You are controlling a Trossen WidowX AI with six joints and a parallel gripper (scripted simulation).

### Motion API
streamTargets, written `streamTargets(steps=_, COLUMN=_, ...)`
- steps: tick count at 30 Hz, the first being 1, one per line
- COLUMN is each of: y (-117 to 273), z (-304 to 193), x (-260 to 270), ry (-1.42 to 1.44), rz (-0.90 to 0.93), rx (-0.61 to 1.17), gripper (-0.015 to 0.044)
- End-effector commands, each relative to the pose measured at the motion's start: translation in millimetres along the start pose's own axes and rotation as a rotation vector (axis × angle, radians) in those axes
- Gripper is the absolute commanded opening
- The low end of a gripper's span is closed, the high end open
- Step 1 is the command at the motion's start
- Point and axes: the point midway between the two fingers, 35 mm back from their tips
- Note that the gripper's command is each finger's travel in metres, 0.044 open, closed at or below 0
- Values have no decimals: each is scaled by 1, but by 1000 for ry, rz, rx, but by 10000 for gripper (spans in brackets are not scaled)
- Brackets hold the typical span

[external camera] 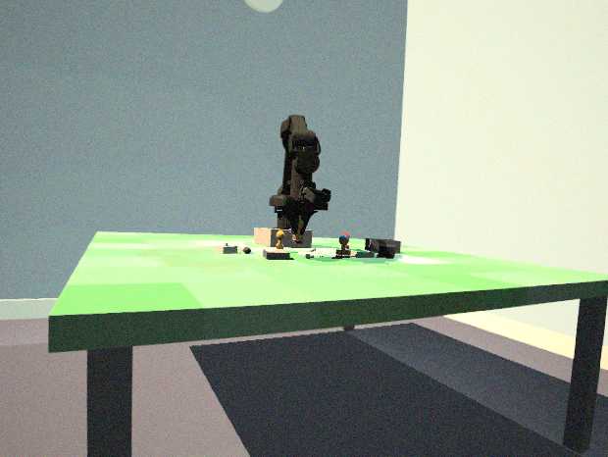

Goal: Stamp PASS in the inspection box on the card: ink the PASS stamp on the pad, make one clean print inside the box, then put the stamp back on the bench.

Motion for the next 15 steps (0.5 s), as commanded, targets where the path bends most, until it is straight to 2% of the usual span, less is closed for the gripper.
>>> streamTargets(steps=1, y=-12, z=-2, x=1, ry=4, rz=6, rx=12, gripper=0)
streamTargets(steps=15, y=-35, z=-3, x=2, ry=4, rz=6, rx=13, gripper=0)
Point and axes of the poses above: the point midway between the two fingers, 35 mm back from their tips, its own y axis back along the fingers, its own x axis across the jaws, z = x × y, and after that the axes turned 9 degrees about -y, right-handed
